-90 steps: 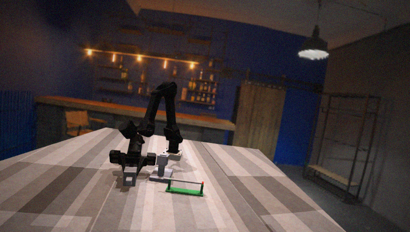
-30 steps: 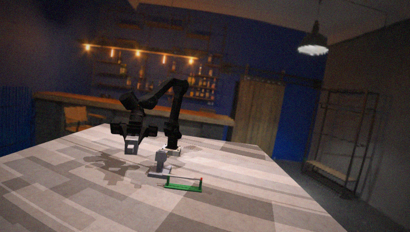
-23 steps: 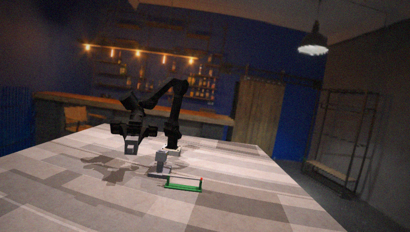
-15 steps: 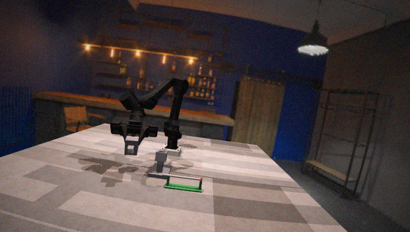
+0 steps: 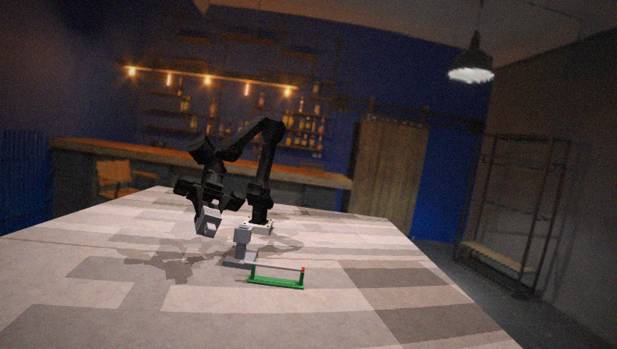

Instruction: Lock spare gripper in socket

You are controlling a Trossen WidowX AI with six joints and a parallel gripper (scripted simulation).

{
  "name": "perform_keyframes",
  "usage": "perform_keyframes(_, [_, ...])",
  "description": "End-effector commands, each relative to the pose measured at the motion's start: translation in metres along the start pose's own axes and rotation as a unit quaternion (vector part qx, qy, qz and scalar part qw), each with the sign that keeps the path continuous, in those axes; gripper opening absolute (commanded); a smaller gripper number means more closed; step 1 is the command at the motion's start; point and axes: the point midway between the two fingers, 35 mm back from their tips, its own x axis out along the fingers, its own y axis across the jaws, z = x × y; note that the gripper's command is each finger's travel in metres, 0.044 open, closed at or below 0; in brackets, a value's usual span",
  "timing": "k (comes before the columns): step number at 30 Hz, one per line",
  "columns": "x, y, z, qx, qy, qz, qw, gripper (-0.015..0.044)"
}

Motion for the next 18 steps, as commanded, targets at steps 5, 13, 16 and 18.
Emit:
perform_keyframes(5, [-0.007,-0.001,-0.019,-0.111,-0.004,0.007,0.994,0.0])
perform_keyframes(13, [-0.011,-0.01,-0.028,-0.222,-0.018,0.002,0.975,0.0])
perform_keyframes(16, [-0.012,-0.014,-0.031,-0.263,-0.024,-0.001,0.965,0.0])
perform_keyframes(18, [-0.013,-0.016,-0.033,-0.29,-0.028,-0.004,0.957,0.0])
